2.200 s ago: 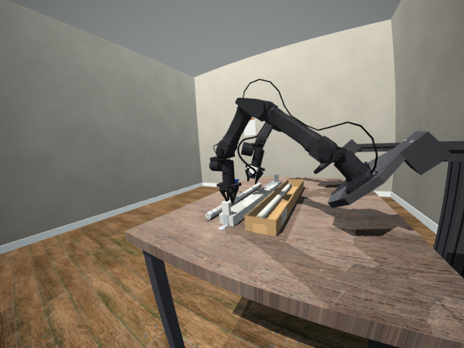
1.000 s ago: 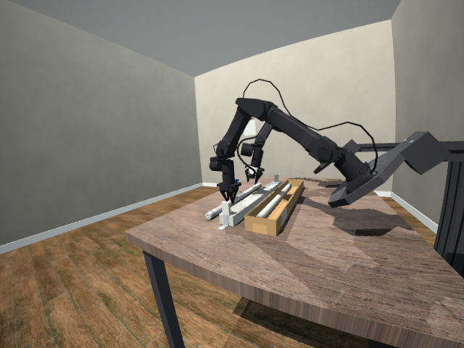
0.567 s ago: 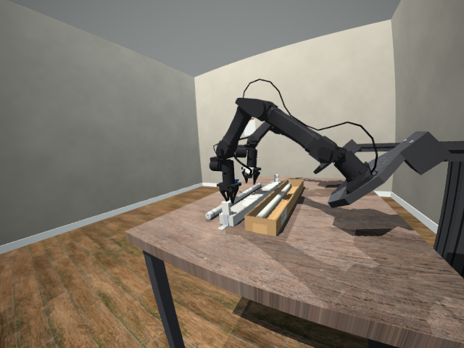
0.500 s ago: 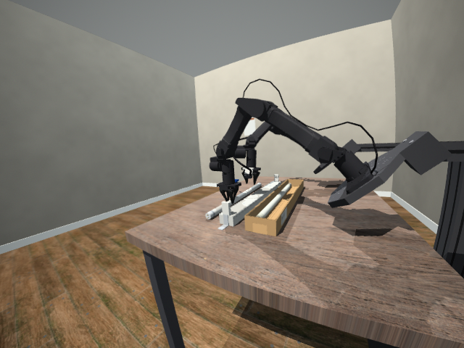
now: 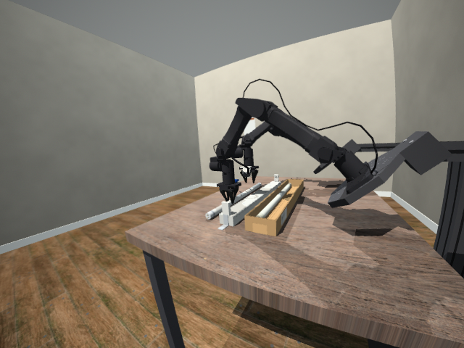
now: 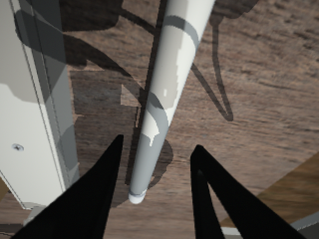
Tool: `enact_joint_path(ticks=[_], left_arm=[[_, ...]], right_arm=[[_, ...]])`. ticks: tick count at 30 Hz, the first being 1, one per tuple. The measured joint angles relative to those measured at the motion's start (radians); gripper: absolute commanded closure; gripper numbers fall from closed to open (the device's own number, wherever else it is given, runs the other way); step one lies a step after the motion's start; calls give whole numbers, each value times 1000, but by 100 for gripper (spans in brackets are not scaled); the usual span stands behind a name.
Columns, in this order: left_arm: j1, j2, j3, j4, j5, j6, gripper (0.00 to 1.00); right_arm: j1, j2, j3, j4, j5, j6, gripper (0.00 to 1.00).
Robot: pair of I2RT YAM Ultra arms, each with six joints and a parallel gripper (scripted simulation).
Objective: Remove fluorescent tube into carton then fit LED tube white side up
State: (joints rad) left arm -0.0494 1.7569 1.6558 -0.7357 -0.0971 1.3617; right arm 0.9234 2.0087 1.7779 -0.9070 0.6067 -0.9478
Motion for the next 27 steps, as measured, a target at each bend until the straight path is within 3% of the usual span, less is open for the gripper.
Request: enact_joint_path(ticks=[27], left_arm=[[0, 0, 0, 0, 0, 0, 89]], right_arm=[[-70, 65, -44, 151, -30, -71, 51]])
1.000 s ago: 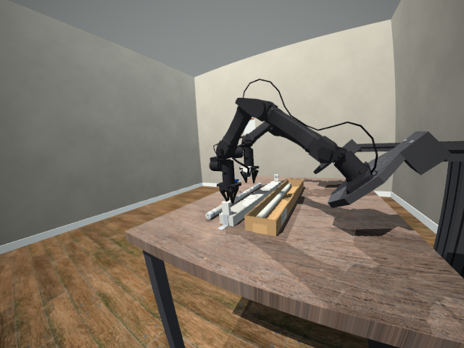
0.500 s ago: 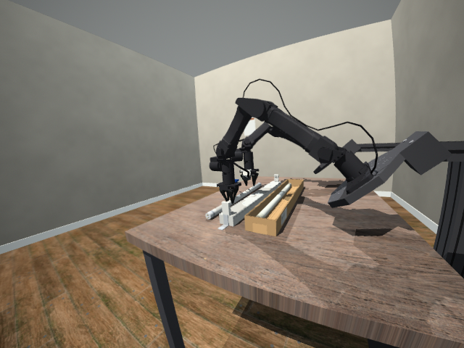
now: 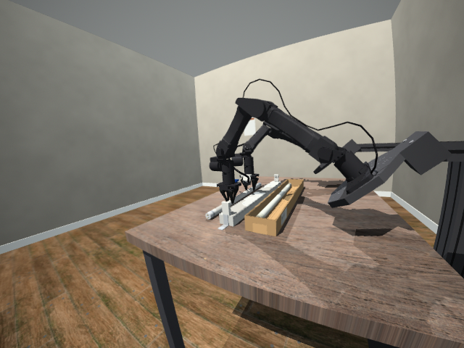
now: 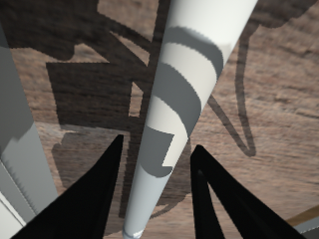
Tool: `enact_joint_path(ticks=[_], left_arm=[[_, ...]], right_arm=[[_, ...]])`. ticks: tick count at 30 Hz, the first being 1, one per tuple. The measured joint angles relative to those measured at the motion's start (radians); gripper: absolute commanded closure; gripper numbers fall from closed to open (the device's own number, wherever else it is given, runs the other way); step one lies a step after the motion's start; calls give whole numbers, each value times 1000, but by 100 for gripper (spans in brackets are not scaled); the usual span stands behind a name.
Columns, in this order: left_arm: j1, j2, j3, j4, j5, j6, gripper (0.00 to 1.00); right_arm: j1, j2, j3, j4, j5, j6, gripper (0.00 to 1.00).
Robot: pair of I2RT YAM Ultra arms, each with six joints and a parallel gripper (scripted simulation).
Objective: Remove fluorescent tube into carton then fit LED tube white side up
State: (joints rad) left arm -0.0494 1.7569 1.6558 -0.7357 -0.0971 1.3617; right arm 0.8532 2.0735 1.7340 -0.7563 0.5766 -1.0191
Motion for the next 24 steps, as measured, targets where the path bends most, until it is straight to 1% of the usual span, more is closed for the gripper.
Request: enact_joint_path(ticks=[4, 5, 24], left_arm=[[0, 0, 0, 0, 0, 0, 89], [0, 0, 0, 0, 0, 0, 89], [1, 0, 0, 2, 0, 0, 89]], right_arm=[[2, -3, 0, 9, 0, -2, 51], [2, -2, 0, 9, 0, -2, 89], [2, -3, 0, 10, -1, -3, 89]])
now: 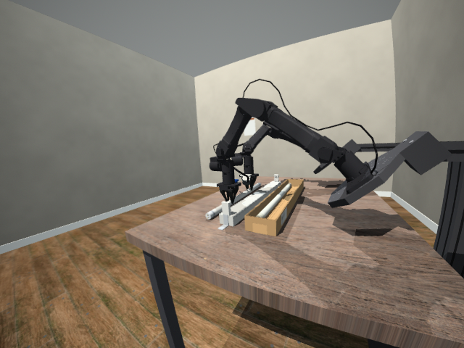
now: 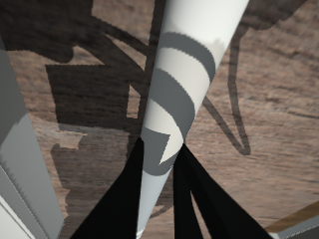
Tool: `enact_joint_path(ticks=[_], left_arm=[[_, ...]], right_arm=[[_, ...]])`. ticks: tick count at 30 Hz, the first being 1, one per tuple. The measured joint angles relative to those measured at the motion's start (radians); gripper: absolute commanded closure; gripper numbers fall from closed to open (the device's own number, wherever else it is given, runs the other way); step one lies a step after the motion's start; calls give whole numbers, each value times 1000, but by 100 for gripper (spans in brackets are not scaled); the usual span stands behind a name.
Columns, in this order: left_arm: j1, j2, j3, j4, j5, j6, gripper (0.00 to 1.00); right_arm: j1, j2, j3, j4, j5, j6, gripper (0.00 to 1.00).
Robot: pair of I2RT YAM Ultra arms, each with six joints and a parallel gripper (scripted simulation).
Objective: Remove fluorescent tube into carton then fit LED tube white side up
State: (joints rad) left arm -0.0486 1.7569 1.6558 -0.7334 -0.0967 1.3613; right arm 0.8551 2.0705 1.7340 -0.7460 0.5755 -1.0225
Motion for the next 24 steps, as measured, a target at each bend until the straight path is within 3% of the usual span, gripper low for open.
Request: enact_joint_path(ticks=[24], left_arm=[[-4, -25, 0, -30, 0, -3, 89]], right_arm=[[14, -17, 2, -35, 5, 18, 89]])
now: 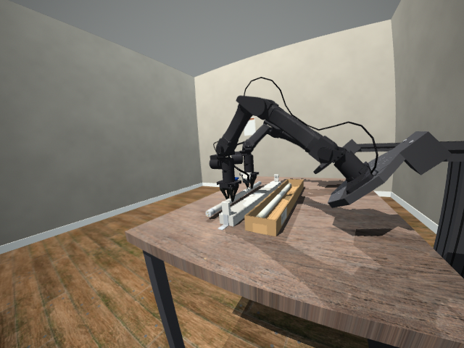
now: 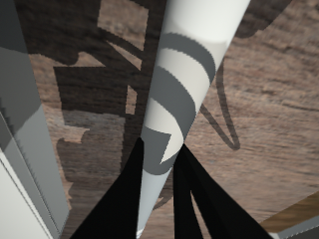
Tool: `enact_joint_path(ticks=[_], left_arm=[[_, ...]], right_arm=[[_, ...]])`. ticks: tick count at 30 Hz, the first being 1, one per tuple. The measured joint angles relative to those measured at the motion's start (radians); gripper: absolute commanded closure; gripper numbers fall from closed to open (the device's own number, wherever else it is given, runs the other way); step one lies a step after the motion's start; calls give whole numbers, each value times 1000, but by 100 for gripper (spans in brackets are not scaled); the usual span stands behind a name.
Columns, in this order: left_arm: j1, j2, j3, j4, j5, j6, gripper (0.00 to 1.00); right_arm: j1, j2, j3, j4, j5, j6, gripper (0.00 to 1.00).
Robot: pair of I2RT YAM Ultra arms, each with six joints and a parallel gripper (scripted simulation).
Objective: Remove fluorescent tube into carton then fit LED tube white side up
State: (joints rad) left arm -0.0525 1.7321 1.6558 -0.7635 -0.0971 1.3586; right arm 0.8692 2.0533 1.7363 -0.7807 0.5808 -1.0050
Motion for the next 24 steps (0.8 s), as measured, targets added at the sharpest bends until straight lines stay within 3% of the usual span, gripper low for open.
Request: enact_joint_path(ticks=[24], left_arm=[[-6, -50, 21, -66, -6, -4, 89]], right_arm=[[31, -37, 23, -69, 14, 30, 89]])
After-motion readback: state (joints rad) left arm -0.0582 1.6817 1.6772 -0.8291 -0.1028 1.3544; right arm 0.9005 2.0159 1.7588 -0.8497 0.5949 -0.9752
